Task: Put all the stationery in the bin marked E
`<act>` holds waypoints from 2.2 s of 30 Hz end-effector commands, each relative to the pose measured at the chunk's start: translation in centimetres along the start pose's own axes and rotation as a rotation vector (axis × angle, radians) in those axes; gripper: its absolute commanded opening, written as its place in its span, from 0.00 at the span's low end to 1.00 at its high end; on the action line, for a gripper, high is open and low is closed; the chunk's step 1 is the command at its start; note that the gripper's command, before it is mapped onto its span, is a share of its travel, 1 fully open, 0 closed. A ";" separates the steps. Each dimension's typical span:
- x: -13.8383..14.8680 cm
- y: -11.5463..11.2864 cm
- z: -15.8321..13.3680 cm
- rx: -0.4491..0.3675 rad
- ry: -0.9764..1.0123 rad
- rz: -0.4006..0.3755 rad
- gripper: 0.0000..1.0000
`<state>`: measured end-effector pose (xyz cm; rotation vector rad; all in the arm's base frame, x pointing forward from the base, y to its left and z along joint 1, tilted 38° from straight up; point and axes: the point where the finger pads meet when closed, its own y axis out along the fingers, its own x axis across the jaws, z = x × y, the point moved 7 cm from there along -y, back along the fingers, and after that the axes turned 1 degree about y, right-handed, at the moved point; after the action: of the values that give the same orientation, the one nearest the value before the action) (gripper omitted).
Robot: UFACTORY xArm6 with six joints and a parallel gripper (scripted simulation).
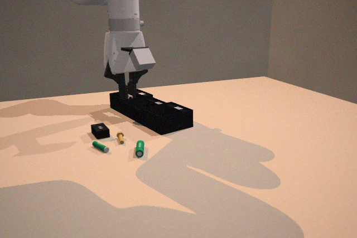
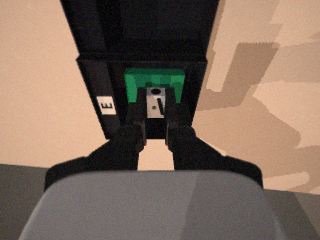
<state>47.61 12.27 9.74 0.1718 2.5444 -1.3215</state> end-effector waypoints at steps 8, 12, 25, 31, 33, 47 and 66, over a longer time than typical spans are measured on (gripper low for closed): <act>-0.2 0.0 0.0 0.000 -0.001 0.004 0.00; -0.2 0.0 0.0 0.000 -0.001 0.004 0.29; -0.2 0.0 0.0 0.000 -0.001 0.004 0.29; -0.2 -0.7 0.0 0.000 -0.001 0.004 0.29; -0.2 -0.7 0.0 0.000 -0.001 0.004 0.29; -0.2 -2.5 0.0 0.000 -0.001 0.004 0.29; -0.1 -5.8 0.0 0.000 -0.001 0.004 1.00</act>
<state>46.54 9.43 13.53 0.1738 2.5431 -1.3209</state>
